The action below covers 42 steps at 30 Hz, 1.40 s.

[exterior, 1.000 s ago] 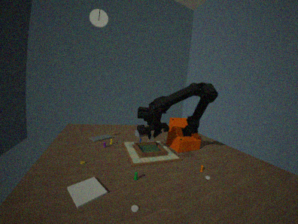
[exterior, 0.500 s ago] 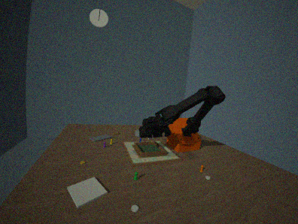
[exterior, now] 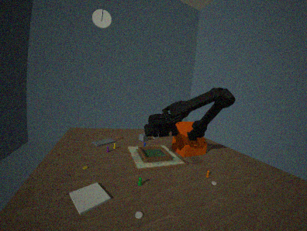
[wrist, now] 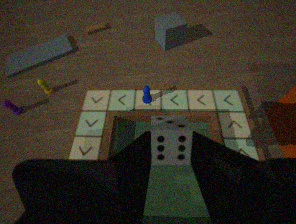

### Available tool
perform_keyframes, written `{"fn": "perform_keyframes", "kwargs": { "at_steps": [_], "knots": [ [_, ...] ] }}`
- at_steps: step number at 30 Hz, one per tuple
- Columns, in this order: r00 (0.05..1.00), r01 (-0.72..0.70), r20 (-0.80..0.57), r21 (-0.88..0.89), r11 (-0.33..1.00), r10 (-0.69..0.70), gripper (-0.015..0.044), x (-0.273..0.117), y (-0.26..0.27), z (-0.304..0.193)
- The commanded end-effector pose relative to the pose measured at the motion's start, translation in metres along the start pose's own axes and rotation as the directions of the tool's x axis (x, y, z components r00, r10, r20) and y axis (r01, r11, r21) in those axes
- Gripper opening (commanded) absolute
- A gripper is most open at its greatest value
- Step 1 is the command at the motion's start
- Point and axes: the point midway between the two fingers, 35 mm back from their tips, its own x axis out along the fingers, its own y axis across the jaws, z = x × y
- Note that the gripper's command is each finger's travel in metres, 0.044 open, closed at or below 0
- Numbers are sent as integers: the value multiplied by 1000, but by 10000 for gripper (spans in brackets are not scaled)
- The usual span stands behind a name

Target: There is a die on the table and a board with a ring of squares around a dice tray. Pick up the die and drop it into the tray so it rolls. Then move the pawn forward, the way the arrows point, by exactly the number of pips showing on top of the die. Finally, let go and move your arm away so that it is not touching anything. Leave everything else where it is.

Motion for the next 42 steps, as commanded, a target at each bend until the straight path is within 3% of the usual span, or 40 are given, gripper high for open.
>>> {"fn": "perform_keyframes", "kwargs": {
  "at_steps": [1, 14, 31, 34, 38, 40, 42],
  "knots": [
    [1000, -1, 6, -2, 1000, 2, 0, -2, 1, 2],
    [1000, 0, 0, 0, 1000, 0, 0, -1, 0, 0],
    [1000, 6, -9, -5, 1000, -6, 440, -25, 0, 30],
    [966, 70, -246, -45, 996, -79, 440, -2, -4, 21],
    [773, 42, -632, -43, 998, -60, 440, 20, -3, 10],
    [680, 4, -733, -8, 1000, -8, 440, 24, 0, 10],
    [668, -1, -744, -2, 1000, -1, 440, 24, 1, 11]
  ]
}}
